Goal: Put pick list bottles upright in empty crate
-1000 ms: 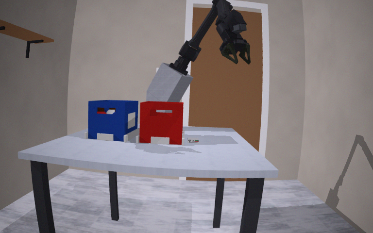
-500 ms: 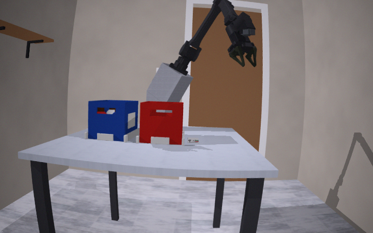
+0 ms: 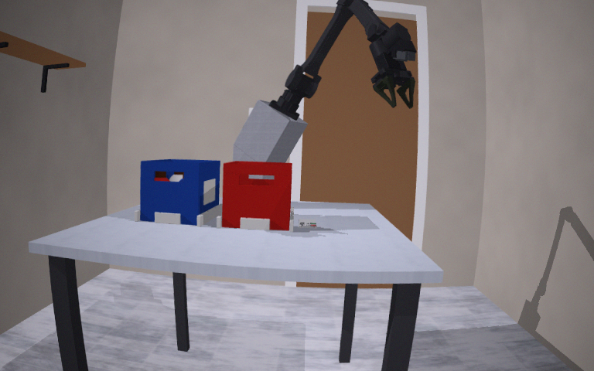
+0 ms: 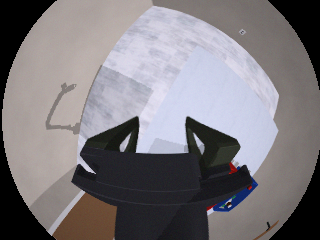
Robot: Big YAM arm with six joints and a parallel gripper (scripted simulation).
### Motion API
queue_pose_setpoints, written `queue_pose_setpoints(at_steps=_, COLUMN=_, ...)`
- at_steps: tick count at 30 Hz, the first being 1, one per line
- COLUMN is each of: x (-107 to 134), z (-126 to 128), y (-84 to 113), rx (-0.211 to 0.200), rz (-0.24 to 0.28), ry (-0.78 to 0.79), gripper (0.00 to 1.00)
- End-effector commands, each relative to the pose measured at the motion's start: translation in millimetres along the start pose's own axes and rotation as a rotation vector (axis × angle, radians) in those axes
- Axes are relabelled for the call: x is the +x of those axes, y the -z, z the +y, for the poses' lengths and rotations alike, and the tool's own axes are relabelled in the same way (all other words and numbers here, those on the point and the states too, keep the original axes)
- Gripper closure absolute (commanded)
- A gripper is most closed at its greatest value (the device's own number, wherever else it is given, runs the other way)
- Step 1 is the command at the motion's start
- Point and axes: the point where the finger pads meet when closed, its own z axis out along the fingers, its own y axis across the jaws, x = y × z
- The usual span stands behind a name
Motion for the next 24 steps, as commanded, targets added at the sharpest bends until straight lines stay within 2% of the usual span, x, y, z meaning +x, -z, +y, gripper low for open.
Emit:
queue_pose_setpoints(at_steps=1, x=-2, z=34, y=13.4, rx=-0.024, rz=-0.031, ry=0.026, gripper=0.39)
queue_pose_setpoints(at_steps=2, x=1, z=38, y=14.6, rx=-0.024, rz=-0.031, ry=0.026, gripper=0.39)
queue_pose_setpoints(at_steps=3, x=11, z=40, y=16.1, rx=-0.018, rz=0.026, ry=0.047, gripper=0.39)
queue_pose_setpoints(at_steps=4, x=-15, z=52, y=26.8, rx=-0.022, rz=0.009, ry=0.081, gripper=0.39)
queue_pose_setpoints(at_steps=7, x=-12, z=55, y=28.2, rx=-0.021, rz=0.02, ry=0.085, gripper=0.39)
queue_pose_setpoints(at_steps=8, x=17, z=51, y=21.7, rx=-0.017, rz=0.063, ry=0.065, gripper=0.39)
queue_pose_setpoints(at_steps=9, x=24, z=53, y=22.3, rx=-0.016, rz=0.069, ry=0.063, gripper=0.39)
queue_pose_setpoints(at_steps=14, x=35, z=71, y=29.7, rx=-0.019, rz=0.043, ry=0.051, gripper=0.39)
queue_pose_setpoints(at_steps=15, x=45, z=73, y=31.9, rx=-0.014, rz=0.099, ry=0.075, gripper=0.39)
queue_pose_setpoints(at_steps=16, x=20, z=84, y=42.1, rx=-0.018, rz=0.081, ry=0.108, gripper=0.39)
queue_pose_setpoints(at_steps=17, x=24, z=87, y=43.9, rx=-0.017, rz=0.094, ry=0.114, gripper=0.39)
queue_pose_setpoints(at_steps=19, x=60, z=84, y=39.2, rx=-0.011, rz=0.143, ry=0.094, gripper=0.39)
queue_pose_setpoints(at_steps=24, x=71, z=93, y=44.6, rx=-0.01, rz=0.144, ry=0.072, gripper=0.39)
